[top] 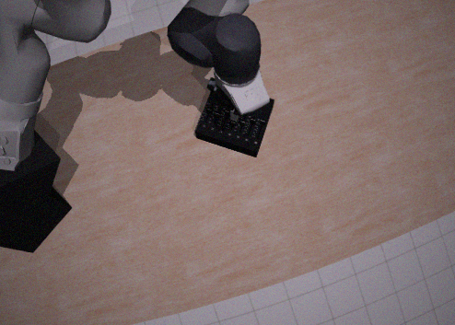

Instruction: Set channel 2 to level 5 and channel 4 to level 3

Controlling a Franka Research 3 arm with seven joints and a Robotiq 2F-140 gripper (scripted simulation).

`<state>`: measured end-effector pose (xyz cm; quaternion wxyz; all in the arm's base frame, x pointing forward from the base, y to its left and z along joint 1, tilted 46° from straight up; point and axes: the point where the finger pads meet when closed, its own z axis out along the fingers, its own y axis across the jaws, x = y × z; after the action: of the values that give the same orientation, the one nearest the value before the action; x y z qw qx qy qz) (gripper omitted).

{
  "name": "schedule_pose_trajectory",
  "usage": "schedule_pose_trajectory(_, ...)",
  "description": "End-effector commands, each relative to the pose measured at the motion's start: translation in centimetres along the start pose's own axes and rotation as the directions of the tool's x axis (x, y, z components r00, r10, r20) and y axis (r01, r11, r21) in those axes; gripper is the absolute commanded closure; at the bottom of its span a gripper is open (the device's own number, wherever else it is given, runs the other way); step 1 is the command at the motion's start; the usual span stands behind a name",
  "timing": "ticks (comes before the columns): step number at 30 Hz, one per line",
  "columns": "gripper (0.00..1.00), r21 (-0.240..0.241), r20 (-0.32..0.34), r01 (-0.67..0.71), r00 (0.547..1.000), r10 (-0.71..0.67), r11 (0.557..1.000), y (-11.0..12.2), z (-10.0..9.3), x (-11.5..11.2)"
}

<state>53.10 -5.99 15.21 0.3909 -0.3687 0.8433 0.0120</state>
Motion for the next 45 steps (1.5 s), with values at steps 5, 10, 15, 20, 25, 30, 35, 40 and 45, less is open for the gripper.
schedule_pose_trajectory(5,1.00,0.001,0.000,0.007,1.000,-0.007,1.000,0.0,0.0,0.0)
schedule_pose_trajectory(10,1.00,0.001,0.000,0.007,1.000,-0.007,1.000,0.0,0.0,-0.2)
schedule_pose_trajectory(15,1.00,0.001,0.000,0.007,1.000,-0.007,1.000,0.0,0.0,-0.4)
schedule_pose_trajectory(20,1.00,0.001,0.000,0.007,1.000,-0.007,1.000,0.0,0.0,-0.6)
schedule_pose_trajectory(25,1.00,0.001,0.000,0.007,1.000,-0.007,1.000,0.0,-0.1,-0.6)
schedule_pose_trajectory(30,1.00,0.001,0.000,0.007,1.000,-0.007,1.000,0.0,-0.6,-0.6)
schedule_pose_trajectory(35,1.00,0.001,0.000,0.007,1.000,-0.007,1.000,0.0,-2.0,-0.6)
schedule_pose_trajectory(40,1.00,0.001,0.000,0.007,1.000,-0.007,1.000,0.0,-3.4,-0.6)
schedule_pose_trajectory(45,1.00,0.001,0.000,0.007,1.000,-0.007,1.000,0.0,-3.8,-0.6)
